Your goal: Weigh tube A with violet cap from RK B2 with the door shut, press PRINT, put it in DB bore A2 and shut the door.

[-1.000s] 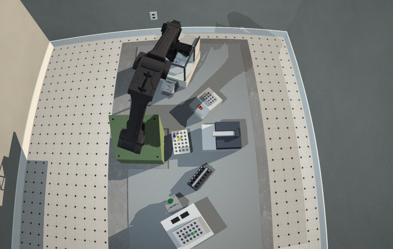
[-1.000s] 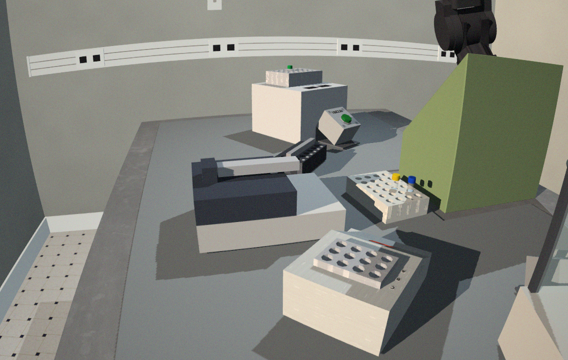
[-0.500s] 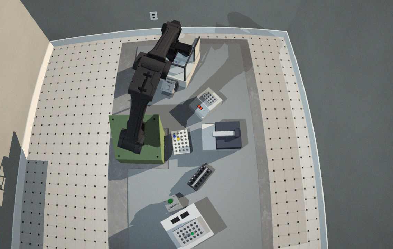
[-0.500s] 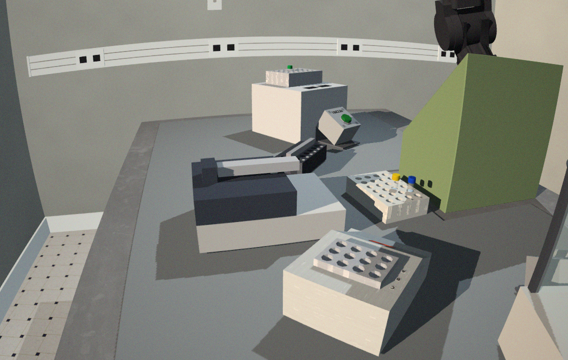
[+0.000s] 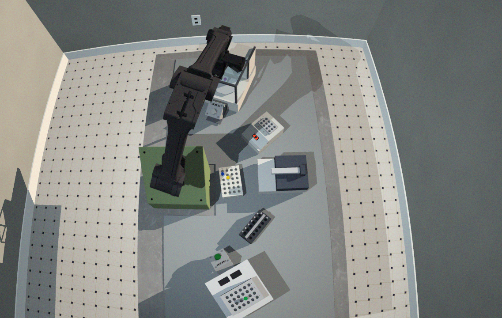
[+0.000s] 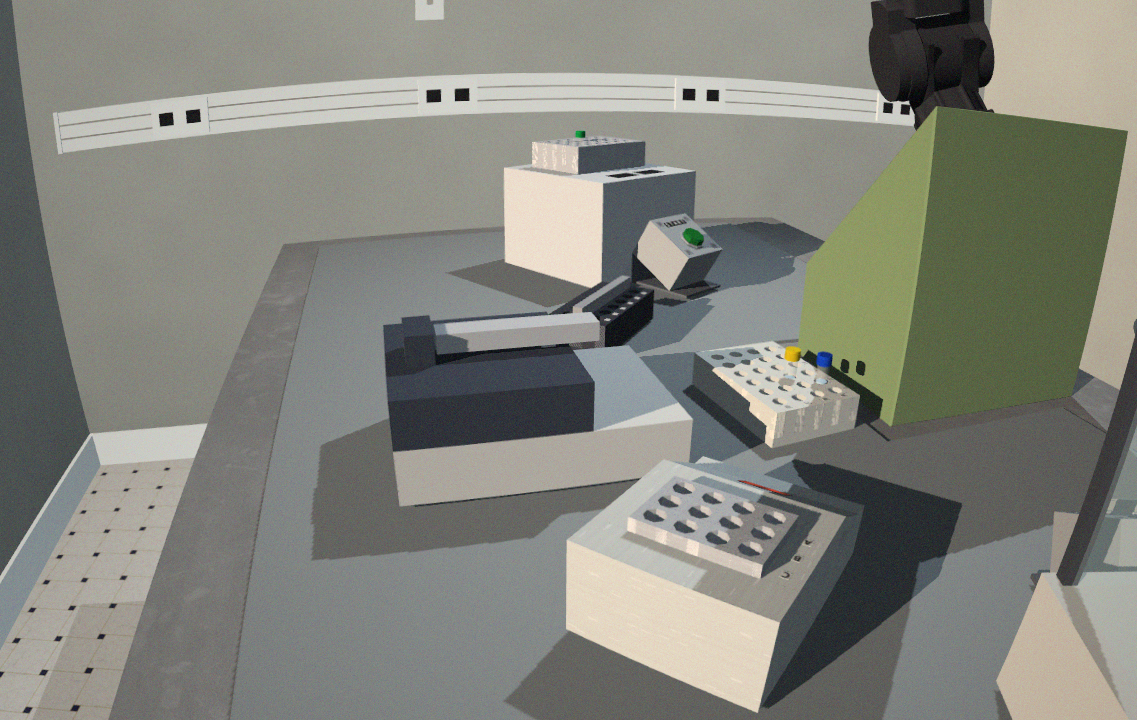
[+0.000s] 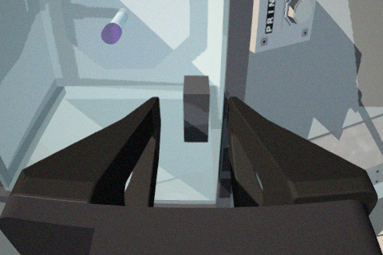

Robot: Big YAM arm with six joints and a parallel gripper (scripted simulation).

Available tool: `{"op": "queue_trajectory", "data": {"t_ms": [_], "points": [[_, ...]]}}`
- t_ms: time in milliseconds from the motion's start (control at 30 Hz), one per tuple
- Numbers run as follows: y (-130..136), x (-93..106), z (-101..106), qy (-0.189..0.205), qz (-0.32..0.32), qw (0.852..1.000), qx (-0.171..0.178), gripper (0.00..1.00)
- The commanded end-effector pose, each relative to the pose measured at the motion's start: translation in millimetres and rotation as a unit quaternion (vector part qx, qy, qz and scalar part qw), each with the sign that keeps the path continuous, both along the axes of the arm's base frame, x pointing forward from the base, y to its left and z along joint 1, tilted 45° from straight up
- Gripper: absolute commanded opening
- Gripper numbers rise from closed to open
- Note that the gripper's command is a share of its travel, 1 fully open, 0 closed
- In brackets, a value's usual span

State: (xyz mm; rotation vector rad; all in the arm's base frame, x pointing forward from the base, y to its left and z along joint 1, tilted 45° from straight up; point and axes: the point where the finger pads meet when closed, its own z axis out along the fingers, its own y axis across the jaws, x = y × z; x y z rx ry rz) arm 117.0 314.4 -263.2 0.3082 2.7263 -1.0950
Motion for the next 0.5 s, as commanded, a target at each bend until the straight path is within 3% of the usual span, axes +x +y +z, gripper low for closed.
{"op": "queue_trajectory", "data": {"t_ms": [0, 200, 467], "points": [[17, 3.6, 0, -0.005, 0.001, 1.000, 0.014, 0.30], [23, 3.2, -5, -0.008, 0.000, 1.000, 0.012, 0.30], [47, 1.1, 17, -0.011, 0.003, 0.999, 0.033, 0.30]]}}
